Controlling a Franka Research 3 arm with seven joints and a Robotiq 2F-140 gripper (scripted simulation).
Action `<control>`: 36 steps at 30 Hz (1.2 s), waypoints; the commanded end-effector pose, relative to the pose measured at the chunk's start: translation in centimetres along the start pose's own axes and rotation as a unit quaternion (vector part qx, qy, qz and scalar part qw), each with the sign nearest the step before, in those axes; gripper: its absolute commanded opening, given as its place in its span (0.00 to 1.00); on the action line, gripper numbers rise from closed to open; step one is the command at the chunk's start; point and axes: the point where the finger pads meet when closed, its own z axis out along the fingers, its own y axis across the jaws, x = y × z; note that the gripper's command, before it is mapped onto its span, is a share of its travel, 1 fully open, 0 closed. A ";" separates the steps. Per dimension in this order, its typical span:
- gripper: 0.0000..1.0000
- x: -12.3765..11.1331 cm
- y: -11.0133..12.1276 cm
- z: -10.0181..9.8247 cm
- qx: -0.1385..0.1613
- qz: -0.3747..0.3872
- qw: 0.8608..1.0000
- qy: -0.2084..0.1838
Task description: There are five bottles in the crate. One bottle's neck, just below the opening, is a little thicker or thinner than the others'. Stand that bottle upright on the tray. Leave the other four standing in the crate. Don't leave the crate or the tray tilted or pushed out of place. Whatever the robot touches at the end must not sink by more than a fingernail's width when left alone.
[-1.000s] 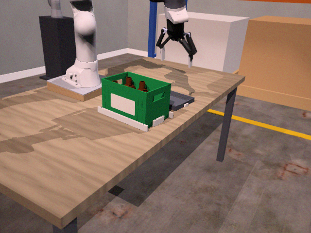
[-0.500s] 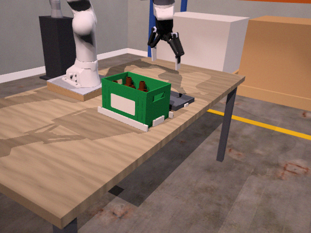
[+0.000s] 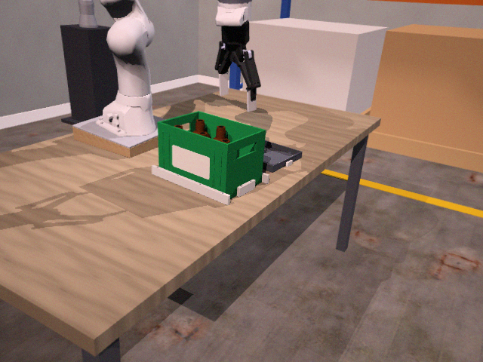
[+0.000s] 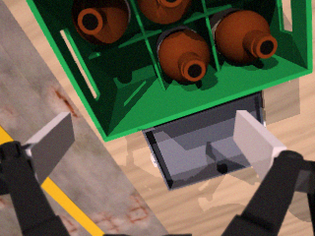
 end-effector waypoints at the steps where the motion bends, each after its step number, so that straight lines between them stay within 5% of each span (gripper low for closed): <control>1: 1.00 2.0 0.2 -0.2 0.015 0.080 0.996 0.018; 18: 1.00 10.0 2.4 -1.0 0.049 0.220 0.973 0.060; 36: 1.00 10.4 2.6 -1.0 0.051 0.227 0.971 0.062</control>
